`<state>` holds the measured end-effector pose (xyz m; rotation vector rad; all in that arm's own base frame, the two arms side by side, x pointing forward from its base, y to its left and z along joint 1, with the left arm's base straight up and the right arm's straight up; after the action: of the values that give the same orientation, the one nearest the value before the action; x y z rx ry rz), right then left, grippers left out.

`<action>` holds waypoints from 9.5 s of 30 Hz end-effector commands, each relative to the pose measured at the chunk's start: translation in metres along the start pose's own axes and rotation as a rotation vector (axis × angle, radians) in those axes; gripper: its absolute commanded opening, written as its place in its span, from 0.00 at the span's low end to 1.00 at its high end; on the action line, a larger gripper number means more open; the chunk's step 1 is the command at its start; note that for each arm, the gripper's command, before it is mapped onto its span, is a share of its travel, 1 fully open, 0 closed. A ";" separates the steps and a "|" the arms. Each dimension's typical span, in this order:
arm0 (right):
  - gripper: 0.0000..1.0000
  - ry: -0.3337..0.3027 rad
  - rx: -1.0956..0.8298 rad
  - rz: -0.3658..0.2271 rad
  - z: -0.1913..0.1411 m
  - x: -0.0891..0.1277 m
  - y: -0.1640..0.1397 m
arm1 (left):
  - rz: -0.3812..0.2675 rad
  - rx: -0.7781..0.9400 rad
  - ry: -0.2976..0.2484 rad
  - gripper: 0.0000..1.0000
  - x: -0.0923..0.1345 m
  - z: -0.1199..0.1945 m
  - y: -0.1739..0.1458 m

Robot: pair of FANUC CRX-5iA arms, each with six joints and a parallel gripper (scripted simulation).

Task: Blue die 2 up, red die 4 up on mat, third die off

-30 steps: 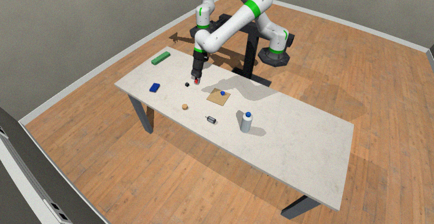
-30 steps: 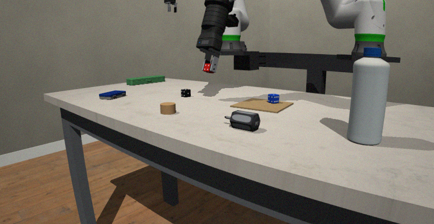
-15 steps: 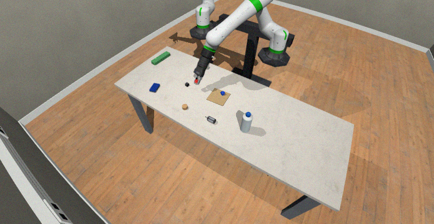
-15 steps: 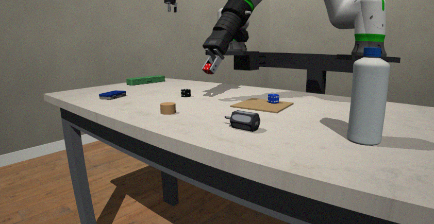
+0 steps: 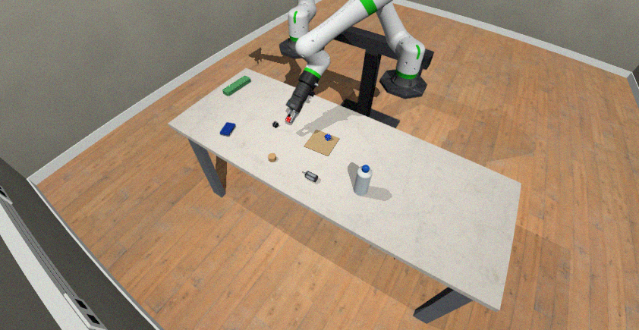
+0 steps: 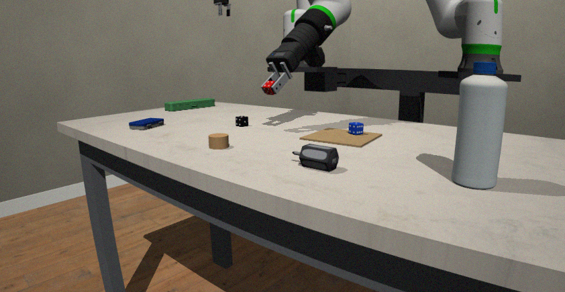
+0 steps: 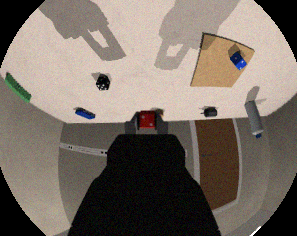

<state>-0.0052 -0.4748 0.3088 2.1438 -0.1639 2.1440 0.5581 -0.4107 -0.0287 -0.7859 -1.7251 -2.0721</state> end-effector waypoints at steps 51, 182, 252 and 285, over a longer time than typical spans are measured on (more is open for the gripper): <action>1.00 0.000 0.000 -0.002 0.000 0.001 0.000 | -0.154 0.012 0.036 0.49 -0.042 -0.009 -0.066; 1.00 0.000 0.000 -0.002 0.000 0.001 0.000 | -0.154 0.012 0.036 0.79 -0.042 -0.010 -0.077; 1.00 0.000 0.000 -0.002 0.000 0.001 0.000 | 0.217 0.016 -0.023 0.79 0.029 -0.002 -0.011; 1.00 0.000 0.000 -0.002 0.000 0.001 0.000 | 0.879 0.019 -0.115 0.79 0.008 0.007 0.039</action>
<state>-0.0052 -0.4748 0.3088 2.1438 -0.1639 2.1440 0.5662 -0.4110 0.0048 -1.3151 -1.2104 -1.4984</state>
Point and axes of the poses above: on each arm, the point where the finger pads meet when closed, its own x axis back along the fingers, its own z axis across the jaws, y = z × x, the point moved 2 cm from there along x, back along the fingers, and after that the axes turned 8 degrees about -x, right-handed, at the moved point
